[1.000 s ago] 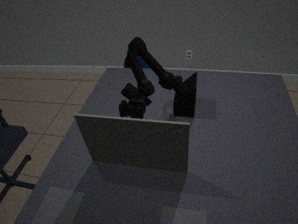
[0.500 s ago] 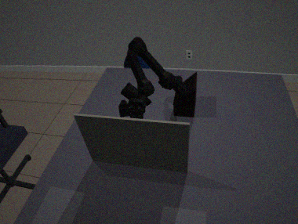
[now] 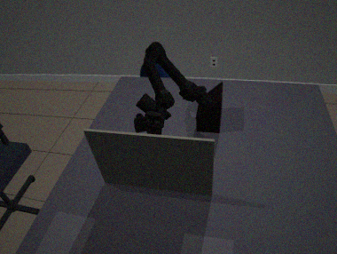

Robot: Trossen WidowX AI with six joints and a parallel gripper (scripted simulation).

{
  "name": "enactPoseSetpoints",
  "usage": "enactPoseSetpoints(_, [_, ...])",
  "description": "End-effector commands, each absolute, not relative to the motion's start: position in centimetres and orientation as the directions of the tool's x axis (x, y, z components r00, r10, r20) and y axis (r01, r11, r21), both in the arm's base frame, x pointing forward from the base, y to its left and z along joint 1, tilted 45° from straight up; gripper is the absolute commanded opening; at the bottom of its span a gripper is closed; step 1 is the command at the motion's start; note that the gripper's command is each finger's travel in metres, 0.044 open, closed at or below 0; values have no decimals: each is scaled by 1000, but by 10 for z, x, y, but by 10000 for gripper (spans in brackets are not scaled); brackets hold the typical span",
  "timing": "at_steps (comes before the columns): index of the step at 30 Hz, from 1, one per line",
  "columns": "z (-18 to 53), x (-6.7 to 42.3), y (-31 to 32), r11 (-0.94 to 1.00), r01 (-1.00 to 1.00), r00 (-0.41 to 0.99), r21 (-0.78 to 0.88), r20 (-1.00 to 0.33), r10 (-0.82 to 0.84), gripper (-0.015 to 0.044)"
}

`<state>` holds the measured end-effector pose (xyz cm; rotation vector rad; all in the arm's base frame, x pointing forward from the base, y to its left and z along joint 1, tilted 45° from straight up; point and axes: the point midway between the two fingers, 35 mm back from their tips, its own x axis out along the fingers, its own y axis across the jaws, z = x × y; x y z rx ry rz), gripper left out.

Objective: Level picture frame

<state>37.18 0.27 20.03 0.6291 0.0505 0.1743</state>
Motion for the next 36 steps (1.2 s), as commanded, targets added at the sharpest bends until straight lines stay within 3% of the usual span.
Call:
enactPoseSetpoints(1, [203, 372, 4, 792, -162, 982, 589, 14, 190, 0])
enactPoseSetpoints(36, [204, 373, -1, 792, -162, 982, 589, 14, 190, 0])
